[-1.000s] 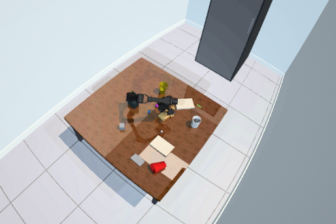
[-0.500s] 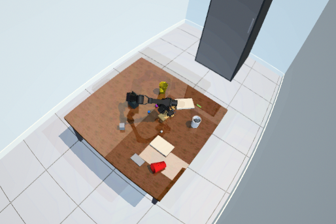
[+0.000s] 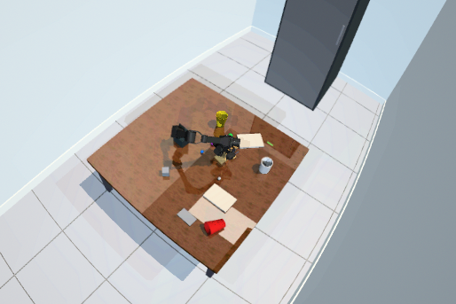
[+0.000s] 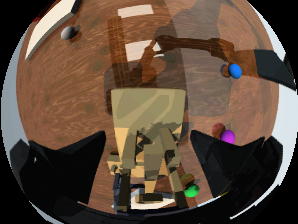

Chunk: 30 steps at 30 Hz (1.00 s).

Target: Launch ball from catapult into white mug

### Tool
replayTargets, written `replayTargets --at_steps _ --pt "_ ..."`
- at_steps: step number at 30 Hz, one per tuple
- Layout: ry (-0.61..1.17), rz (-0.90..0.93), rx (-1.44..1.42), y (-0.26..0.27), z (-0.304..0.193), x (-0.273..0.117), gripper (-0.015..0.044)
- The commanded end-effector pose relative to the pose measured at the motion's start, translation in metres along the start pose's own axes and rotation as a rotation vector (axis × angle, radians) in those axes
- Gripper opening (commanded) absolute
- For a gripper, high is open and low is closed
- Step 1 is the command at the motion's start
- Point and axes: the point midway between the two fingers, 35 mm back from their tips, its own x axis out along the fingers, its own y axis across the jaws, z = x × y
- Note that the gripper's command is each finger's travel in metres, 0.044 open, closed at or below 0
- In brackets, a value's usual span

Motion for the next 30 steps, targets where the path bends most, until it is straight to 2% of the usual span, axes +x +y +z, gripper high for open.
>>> replayTargets --at_steps 1,2,14,19,21,23,25,30 --pt "-0.003 0.002 -0.005 -0.001 0.000 0.006 0.0440" --pt "-0.003 0.002 -0.005 -0.001 0.000 0.006 0.0440" --pt "-0.001 -0.001 0.000 0.000 0.000 0.003 0.0125" --pt "-0.001 -0.001 0.000 0.000 0.000 0.003 0.0092" --pt "0.001 -0.001 0.000 0.000 0.000 -0.008 0.0039" --pt "0.002 -0.002 -0.002 0.000 -0.001 -0.036 0.0000" --pt "0.001 -0.003 -0.002 -0.001 0.000 -0.047 0.0000" --pt "0.001 -0.003 -0.025 -0.001 0.000 -0.047 0.0000"
